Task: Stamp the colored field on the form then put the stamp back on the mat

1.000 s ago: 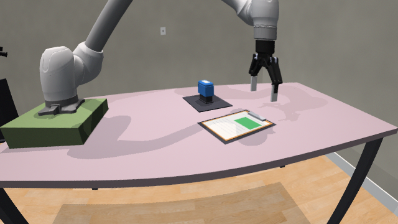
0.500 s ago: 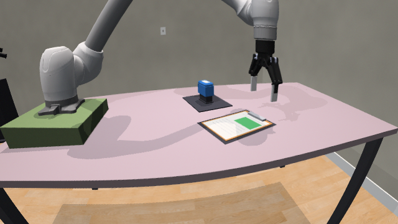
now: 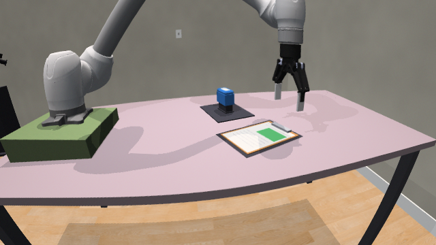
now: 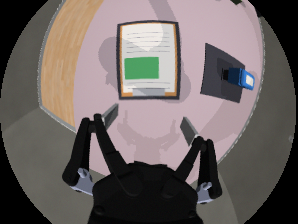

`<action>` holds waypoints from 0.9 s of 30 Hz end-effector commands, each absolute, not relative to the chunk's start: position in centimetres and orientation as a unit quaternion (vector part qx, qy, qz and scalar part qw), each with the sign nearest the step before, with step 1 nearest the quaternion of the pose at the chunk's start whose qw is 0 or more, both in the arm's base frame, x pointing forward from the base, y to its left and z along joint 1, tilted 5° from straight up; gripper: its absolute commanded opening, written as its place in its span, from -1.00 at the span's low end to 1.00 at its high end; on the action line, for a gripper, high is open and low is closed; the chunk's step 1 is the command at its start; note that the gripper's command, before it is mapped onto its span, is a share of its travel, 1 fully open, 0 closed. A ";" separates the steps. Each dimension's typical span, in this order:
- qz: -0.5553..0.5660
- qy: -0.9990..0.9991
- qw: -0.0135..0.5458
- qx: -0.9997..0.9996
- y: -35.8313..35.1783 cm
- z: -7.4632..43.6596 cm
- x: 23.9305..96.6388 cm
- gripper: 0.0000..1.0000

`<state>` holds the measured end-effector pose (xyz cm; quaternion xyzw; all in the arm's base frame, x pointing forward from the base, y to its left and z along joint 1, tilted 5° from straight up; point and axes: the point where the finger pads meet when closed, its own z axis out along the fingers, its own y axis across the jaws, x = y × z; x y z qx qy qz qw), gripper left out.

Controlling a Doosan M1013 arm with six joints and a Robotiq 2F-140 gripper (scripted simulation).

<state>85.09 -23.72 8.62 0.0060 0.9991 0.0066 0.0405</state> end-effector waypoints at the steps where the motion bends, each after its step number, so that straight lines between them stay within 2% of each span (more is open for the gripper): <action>1: 0.007 0.999 0.041 0.006 -23.7 8.6 85.1 1.00; 8: 0.008 0.998 0.040 0.046 -23.7 9.3 85.1 1.00; 21: 0.031 0.901 0.037 0.431 -23.9 18.8 84.3 1.00; 25: 0.034 0.875 0.036 0.482 -23.9 19.8 84.2 1.00; 27: 0.036 0.820 0.032 0.570 -23.9 20.3 84.1 1.00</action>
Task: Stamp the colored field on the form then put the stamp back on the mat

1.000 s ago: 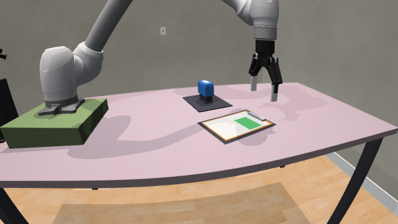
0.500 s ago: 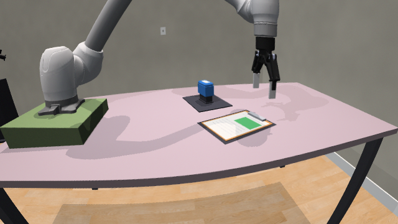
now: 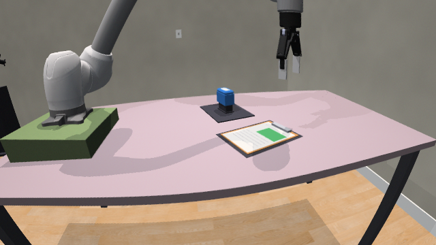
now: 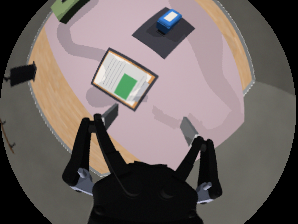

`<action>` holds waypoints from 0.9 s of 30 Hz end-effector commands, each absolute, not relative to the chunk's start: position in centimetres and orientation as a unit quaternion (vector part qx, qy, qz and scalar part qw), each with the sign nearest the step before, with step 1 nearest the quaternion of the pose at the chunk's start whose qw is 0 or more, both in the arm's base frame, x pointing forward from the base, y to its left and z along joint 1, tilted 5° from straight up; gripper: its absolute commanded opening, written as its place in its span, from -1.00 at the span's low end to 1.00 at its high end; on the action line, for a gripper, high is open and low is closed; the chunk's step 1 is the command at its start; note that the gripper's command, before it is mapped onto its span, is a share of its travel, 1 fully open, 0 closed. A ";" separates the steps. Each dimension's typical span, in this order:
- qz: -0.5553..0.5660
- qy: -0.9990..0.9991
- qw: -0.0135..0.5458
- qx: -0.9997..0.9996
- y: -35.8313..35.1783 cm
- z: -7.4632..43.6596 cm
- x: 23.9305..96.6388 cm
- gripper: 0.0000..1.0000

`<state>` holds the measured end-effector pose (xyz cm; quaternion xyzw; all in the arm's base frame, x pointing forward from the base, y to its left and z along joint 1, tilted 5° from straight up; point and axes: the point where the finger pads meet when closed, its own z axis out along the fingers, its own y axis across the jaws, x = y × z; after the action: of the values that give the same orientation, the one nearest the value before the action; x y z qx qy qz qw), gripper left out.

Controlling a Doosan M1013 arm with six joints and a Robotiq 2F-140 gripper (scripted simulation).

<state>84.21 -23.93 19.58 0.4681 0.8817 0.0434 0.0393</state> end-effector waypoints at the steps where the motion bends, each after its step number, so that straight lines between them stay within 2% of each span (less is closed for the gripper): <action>1: 0.036 0.809 0.031 0.586 -23.9 20.4 84.1 1.00; 6: 0.031 0.761 0.027 0.648 -23.9 20.5 84.1 1.00; 7: 0.031 0.761 0.027 0.648 -23.9 20.5 84.1 0.02; 17: 0.032 0.751 0.026 0.659 -22.5 20.1 83.2 0.02; 27: 0.032 0.751 0.026 0.659 -11.5 17.7 76.6 0.02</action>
<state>78.66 -15.08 18.39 0.6585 0.7515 0.0312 0.0243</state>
